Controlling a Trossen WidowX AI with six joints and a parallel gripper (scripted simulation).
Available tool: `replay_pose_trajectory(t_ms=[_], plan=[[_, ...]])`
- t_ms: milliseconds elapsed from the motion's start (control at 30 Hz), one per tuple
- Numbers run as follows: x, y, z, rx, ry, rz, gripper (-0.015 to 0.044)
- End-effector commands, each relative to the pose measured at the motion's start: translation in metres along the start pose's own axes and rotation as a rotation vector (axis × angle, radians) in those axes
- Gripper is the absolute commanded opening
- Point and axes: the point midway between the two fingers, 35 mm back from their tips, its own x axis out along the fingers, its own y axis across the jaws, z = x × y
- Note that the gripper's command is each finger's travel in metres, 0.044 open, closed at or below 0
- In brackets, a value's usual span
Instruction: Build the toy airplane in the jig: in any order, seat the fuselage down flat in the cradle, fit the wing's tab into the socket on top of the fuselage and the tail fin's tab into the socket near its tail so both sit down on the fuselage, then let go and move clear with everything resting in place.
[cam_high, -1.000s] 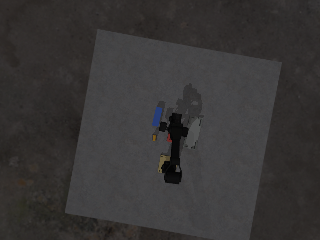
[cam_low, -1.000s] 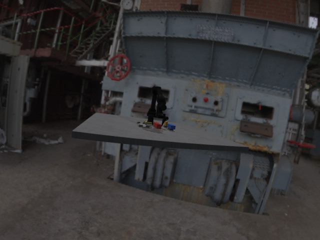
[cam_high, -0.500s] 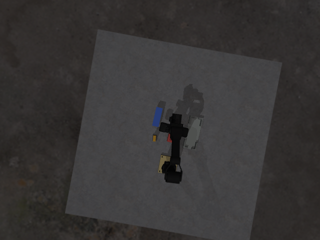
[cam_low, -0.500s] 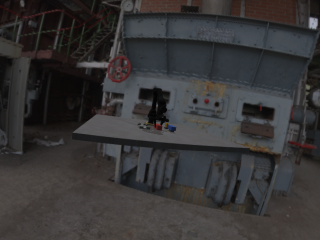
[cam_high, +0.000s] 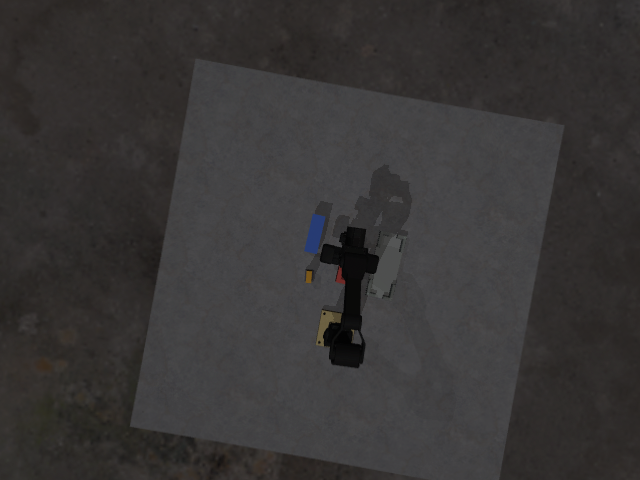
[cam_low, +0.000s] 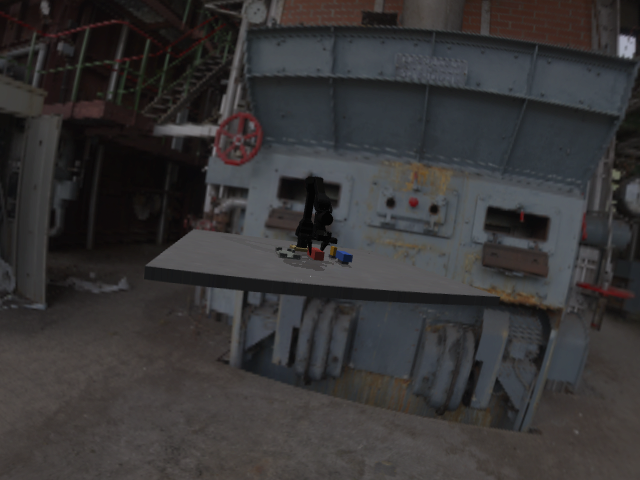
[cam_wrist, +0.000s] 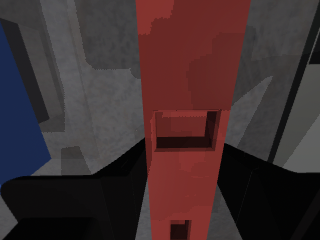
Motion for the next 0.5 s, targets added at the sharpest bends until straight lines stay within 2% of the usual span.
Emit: replay_pose_trajectory(t_ms=[0,467], plan=[[-0.008,0.0,0.006,-0.008,-0.017,0.006,0.0],[-0.05,0.003,0.01,-0.008,-0.007,0.002,0.0]])
